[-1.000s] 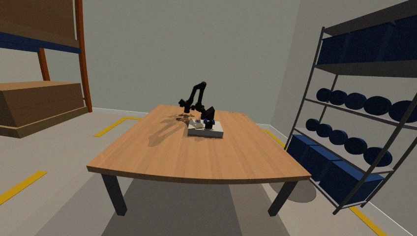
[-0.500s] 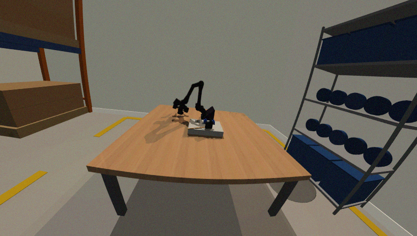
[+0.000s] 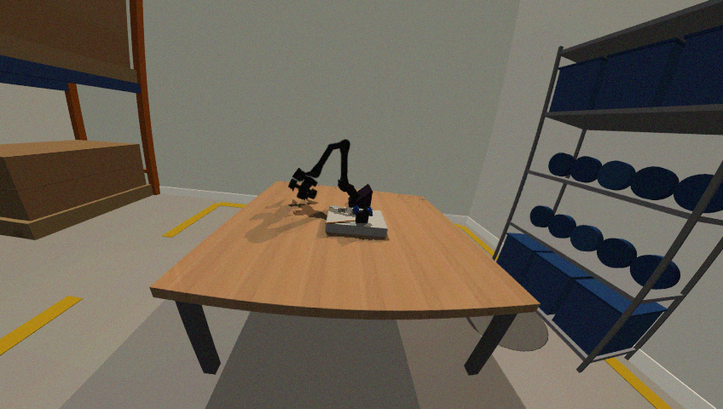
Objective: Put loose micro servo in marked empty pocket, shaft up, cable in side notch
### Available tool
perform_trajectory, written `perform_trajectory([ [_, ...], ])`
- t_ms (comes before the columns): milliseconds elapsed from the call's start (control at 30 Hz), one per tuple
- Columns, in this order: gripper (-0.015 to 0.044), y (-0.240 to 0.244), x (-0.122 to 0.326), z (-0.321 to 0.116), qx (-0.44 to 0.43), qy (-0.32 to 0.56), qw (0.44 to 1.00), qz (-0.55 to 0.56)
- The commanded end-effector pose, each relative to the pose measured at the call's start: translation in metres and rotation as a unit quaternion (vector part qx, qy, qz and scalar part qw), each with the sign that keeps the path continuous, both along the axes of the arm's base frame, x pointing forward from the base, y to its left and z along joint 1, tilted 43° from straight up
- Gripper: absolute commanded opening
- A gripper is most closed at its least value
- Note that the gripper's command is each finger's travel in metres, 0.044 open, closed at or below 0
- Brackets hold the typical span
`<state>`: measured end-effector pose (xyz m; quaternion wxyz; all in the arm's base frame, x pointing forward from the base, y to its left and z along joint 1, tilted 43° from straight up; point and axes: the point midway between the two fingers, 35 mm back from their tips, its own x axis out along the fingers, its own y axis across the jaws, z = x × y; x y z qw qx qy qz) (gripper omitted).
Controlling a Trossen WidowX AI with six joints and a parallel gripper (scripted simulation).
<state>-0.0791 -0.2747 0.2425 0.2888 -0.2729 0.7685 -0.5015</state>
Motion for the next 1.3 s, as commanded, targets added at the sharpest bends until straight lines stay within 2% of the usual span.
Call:
perform_trajectory([
  [0,0.0440,-0.007,0.016,0.011,-0.023,-0.018,0.999,0.028],
  [333,0.0440,-0.016,0.058,0.019,-0.045,-0.041,0.993,0.104],
  [600,0.0440,-0.021,0.109,0.036,-0.057,-0.060,0.976,0.202],
  [833,0.0440,-0.023,0.155,0.030,-0.029,-0.080,0.960,0.267],
  [1267,0.0440,-0.013,0.240,0.003,0.076,-0.075,0.922,0.371],
])
